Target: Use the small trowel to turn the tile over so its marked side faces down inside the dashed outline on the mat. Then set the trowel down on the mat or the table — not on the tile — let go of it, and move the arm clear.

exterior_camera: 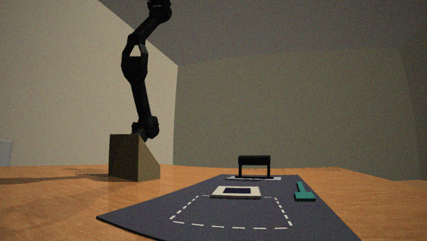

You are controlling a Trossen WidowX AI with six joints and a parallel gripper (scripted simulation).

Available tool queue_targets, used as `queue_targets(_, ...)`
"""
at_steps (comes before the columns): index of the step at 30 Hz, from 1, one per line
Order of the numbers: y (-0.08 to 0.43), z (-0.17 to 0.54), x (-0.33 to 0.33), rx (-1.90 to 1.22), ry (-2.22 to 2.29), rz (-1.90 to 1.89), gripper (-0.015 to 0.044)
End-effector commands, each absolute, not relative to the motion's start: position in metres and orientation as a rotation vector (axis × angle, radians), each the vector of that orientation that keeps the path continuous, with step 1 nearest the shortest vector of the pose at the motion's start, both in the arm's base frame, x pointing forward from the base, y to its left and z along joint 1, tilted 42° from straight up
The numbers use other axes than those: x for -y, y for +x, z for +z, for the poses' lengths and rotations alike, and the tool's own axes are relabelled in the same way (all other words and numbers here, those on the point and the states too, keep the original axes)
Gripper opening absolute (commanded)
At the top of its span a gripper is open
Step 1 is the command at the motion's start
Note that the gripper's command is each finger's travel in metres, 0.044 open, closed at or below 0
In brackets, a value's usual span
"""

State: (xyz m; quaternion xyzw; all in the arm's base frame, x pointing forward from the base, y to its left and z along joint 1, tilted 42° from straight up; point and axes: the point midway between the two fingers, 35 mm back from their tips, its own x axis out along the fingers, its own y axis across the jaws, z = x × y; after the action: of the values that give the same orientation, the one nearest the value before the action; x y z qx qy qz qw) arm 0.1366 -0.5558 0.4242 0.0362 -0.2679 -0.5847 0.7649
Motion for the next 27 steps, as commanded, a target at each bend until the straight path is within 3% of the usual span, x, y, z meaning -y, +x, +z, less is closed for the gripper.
queue_targets(1, 0.1366, 0.4242, 0.5558, 0.582, 0.079, -1.271, 0.01)
queue_targets(3, 0.1366, 0.4242, 0.5558, 0.582, 0.079, -1.271, 0.01)
queue_targets(7, 0.1366, 0.4242, 0.5558, 0.582, 0.079, -1.271, 0.0)
queue_targets(20, 0.1366, 0.4242, 0.5558, 0.582, 0.079, -1.271, 0.0)
queue_targets(27, 0.1345, 0.428, 0.5536, 0.591, 0.069, -1.271, 0.0179)
